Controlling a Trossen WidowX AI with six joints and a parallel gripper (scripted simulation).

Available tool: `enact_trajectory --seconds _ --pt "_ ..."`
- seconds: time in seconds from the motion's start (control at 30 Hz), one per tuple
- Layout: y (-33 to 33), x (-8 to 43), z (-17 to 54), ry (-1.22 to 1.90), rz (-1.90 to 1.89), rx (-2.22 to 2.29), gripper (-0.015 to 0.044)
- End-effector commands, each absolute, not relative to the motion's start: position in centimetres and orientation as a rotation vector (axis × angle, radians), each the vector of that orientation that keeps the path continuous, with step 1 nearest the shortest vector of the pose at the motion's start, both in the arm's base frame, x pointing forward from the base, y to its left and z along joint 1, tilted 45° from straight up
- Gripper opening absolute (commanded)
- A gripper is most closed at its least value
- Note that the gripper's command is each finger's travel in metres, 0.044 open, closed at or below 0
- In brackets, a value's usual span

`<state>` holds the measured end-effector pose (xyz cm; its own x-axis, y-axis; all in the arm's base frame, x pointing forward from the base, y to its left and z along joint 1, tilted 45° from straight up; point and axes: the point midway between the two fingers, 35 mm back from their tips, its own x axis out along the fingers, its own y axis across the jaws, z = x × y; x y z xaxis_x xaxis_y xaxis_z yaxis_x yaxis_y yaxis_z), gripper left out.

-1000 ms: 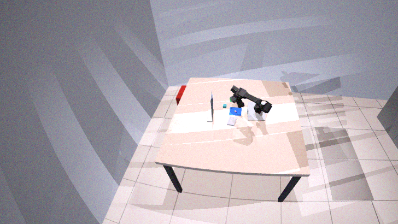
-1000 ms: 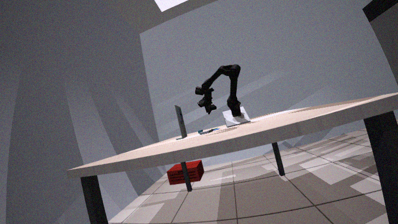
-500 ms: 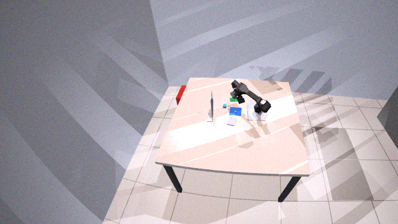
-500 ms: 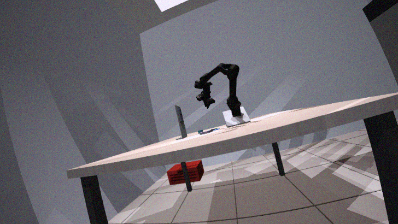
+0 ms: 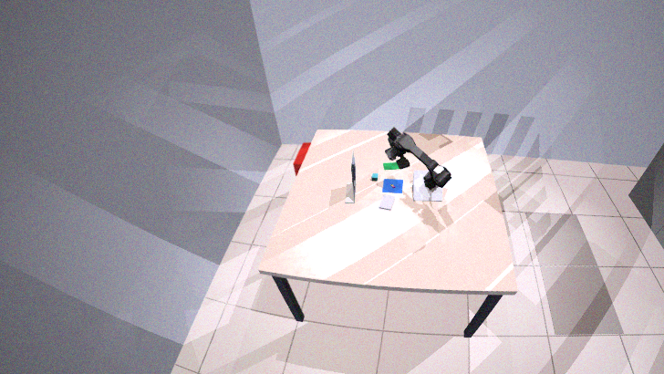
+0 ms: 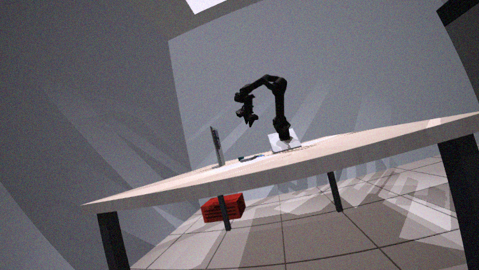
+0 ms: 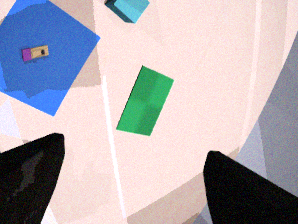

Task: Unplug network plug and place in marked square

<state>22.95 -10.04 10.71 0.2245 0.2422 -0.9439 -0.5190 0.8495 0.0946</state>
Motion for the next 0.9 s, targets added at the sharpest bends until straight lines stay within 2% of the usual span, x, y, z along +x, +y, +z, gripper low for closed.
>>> enact_trajectory --seconds 0.0,0.1,0.87 --pt "-9.98 22.96 10.77 1.235 0.539 -0.26 0.0366" --pt "-9.98 22.96 10.77 1.235 0.539 -0.26 0.044" --pt "-9.98 22.96 10.77 1.235 0.539 -0.26 0.044"
